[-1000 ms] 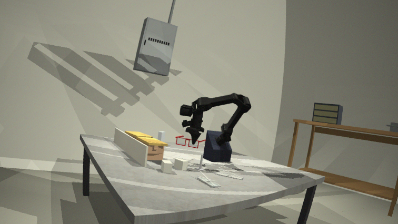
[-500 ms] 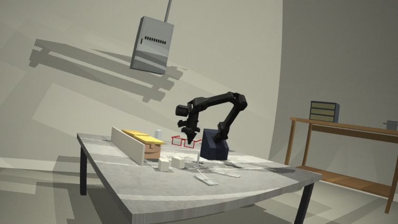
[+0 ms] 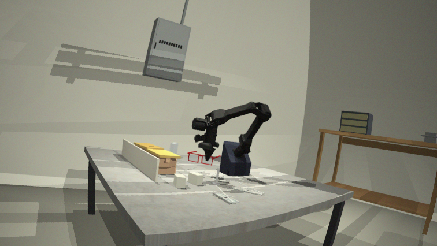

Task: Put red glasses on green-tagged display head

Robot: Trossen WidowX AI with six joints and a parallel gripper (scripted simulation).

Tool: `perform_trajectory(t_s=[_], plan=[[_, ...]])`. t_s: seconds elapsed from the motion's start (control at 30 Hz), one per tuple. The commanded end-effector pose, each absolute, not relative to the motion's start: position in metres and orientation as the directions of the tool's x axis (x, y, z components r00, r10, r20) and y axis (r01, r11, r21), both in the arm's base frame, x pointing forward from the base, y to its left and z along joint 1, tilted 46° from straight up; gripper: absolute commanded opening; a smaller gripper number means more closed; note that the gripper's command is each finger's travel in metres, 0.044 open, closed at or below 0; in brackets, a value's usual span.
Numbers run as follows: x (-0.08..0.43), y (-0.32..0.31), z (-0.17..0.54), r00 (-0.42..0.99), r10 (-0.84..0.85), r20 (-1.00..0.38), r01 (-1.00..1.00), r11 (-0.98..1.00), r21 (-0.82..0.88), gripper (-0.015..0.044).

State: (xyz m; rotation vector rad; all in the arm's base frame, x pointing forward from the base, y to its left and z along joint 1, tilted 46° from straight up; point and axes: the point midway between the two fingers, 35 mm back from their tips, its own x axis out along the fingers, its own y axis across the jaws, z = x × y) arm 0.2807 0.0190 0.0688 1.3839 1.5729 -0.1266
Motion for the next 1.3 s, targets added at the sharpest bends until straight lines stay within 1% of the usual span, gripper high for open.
perform_trajectory(t_s=[0.0,1.27], plan=[[0.280,0.023,0.065,0.146,0.695,-0.704,0.800,0.336,0.497,0.0000],[0.285,0.046,0.042,0.146,0.695,-0.704,0.800,0.336,0.498,0.0000]])
